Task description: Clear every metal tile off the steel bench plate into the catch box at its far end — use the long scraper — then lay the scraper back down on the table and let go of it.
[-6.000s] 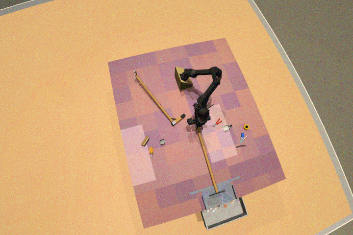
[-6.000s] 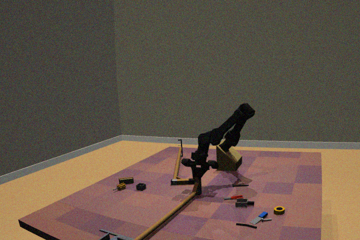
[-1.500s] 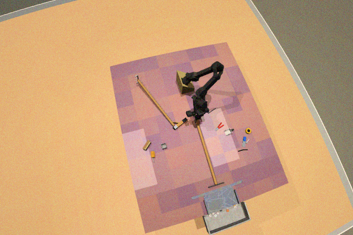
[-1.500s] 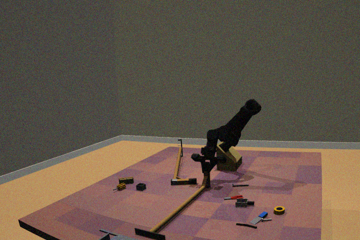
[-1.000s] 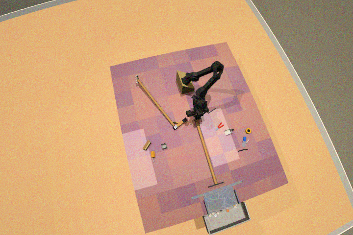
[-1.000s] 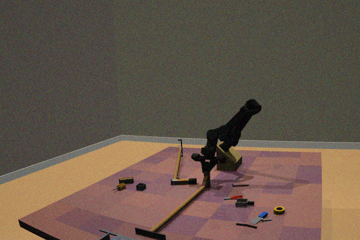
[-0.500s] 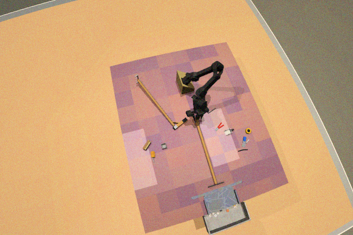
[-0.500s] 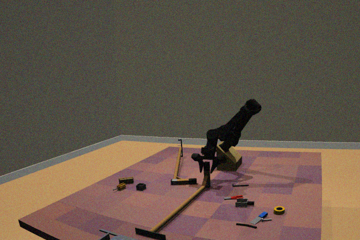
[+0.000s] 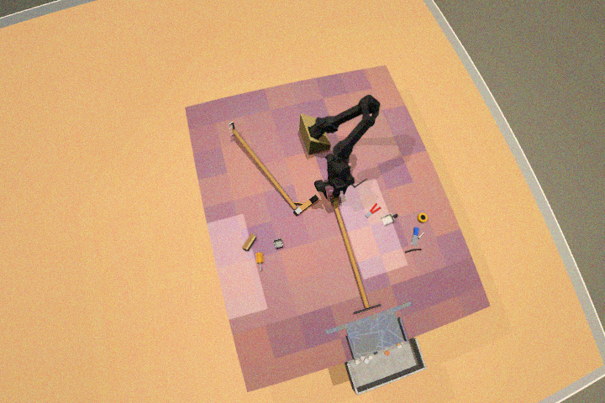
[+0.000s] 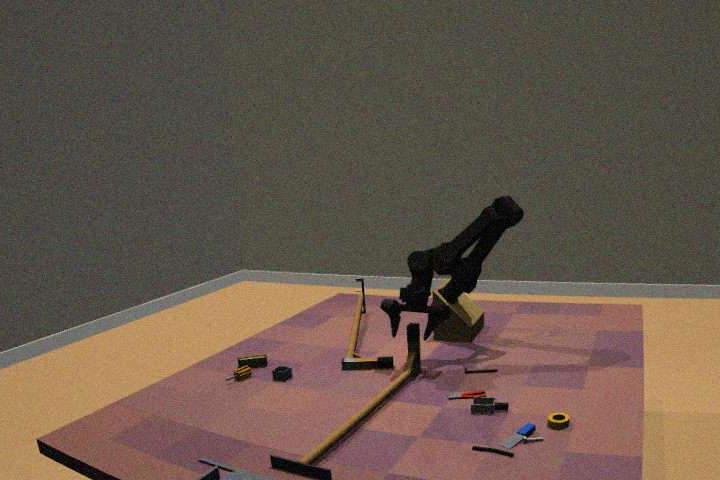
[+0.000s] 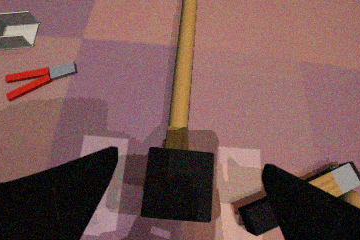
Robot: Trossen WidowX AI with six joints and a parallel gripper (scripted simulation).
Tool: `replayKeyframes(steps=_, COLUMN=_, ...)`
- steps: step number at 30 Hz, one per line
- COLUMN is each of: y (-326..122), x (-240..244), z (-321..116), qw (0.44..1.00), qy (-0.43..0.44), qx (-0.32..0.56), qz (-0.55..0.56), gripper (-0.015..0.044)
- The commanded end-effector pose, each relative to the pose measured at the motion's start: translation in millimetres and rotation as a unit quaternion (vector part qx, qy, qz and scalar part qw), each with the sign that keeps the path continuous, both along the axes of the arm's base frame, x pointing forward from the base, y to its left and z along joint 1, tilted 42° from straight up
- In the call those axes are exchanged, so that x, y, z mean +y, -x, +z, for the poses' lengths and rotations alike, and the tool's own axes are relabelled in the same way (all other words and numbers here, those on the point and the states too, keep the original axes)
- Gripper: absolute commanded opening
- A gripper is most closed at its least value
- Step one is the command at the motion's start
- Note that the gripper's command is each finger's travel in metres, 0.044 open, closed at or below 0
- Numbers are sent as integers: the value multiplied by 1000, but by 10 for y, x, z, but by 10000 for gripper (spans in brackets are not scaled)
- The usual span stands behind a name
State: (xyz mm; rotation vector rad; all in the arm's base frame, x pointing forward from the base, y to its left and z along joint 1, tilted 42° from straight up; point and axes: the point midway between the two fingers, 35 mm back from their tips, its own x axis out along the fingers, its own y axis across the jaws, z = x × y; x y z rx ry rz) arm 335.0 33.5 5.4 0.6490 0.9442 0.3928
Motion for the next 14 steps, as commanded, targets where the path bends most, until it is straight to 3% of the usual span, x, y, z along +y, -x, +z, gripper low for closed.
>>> replayKeyframes(steps=1, y=-27, x=-112, z=128, qw=1000, qy=4, qx=-9, qz=2, gripper=440)
replayKeyframes(steps=14, y=51, x=-381, z=379, qw=1000, qy=6, qx=-6, qz=4, gripper=440)
